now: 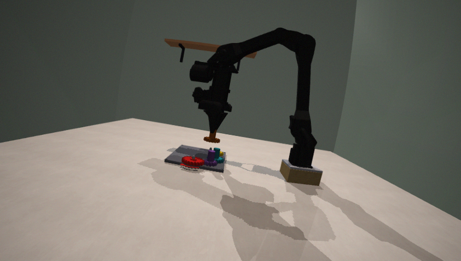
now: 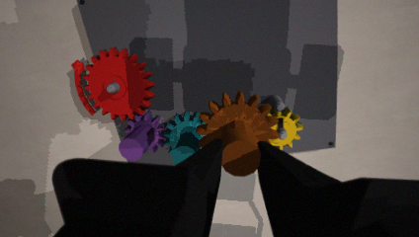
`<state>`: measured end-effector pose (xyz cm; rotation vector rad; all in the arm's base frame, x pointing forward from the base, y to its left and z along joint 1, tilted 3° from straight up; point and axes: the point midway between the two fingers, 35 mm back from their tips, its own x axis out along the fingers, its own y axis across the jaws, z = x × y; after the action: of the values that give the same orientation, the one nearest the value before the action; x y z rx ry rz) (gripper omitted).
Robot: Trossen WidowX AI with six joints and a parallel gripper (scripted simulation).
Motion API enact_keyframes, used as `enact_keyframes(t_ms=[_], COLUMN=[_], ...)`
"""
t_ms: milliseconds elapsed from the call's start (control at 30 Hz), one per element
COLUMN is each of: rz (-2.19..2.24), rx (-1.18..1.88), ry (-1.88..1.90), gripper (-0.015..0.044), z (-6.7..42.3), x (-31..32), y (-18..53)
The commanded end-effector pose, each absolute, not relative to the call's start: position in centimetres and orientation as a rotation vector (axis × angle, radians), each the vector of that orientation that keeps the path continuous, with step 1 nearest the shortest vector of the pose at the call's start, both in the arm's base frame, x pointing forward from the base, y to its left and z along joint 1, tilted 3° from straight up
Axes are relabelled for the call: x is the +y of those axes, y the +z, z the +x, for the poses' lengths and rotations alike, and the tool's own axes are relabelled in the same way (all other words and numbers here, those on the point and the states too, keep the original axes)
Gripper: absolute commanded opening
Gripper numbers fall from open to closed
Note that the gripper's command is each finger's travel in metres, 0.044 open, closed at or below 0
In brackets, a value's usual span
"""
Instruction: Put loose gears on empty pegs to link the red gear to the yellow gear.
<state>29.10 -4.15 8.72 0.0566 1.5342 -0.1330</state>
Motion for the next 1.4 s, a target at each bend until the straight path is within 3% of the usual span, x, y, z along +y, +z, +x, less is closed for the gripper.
enact_keyframes(t_ms=[0,800,1367], rz=[0.130,0.678,0.674], rx=[1.528,1.398,1.400], ry=[-0.211,-0.737,-0.733], gripper=[0.0000,0.0000,0.0000], z=[29.09,29.08,29.10], x=[-4.24,-4.26,-4.27], y=[8.78,8.84,7.91])
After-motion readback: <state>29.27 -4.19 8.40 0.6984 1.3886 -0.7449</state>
